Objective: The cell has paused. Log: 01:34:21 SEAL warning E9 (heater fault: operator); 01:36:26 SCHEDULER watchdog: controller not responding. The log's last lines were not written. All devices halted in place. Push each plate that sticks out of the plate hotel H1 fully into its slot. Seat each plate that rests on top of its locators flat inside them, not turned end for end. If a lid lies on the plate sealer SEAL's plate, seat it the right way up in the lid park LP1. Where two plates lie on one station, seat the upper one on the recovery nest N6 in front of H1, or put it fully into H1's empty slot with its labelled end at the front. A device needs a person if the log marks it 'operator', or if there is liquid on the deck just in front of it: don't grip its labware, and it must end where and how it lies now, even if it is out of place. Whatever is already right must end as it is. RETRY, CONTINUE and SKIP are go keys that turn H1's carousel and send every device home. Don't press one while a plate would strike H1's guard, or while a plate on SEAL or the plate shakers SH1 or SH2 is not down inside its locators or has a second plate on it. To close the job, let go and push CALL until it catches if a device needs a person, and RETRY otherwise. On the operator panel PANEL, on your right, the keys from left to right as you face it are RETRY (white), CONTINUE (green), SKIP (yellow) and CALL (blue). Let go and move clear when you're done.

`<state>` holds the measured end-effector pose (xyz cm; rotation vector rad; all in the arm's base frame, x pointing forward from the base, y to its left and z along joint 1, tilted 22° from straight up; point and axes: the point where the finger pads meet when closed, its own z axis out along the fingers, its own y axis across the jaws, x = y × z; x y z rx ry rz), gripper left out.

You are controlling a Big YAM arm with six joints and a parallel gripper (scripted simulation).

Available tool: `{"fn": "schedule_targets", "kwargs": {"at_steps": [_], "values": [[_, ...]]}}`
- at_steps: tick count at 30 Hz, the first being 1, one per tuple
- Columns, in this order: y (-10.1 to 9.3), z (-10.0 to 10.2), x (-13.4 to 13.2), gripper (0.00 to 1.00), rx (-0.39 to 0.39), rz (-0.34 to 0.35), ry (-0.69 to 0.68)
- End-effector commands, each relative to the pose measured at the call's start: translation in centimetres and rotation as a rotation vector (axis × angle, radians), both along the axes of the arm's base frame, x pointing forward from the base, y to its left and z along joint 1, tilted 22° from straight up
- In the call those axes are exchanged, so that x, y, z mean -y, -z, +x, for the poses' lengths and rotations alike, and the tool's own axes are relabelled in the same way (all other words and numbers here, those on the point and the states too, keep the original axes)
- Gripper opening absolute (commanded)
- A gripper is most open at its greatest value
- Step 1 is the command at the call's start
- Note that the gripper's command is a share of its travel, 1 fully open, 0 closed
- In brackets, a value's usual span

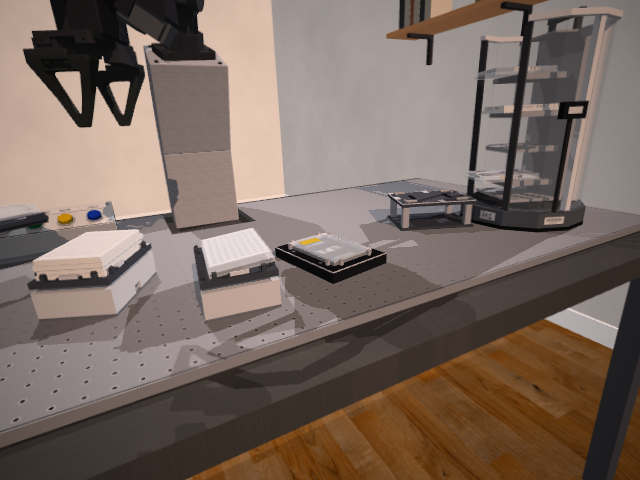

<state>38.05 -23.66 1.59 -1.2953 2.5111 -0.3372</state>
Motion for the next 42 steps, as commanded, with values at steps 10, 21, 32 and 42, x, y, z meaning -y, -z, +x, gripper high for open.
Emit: {"fn": "schedule_targets", "kwargs": {"at_steps": [10,21,32,42], "values": [[-0.7,0.6,0.4,1.0,0.012,-0.026,-0.038],[2.2,2.3,0.6,1.0,0.016,-0.026,-0.039],[4.5,3.2,0.6,1.0,0.015,-0.025,-0.04],[6.6,3.9,0.7,1.0,0.013,-0.023,-0.04]]}}
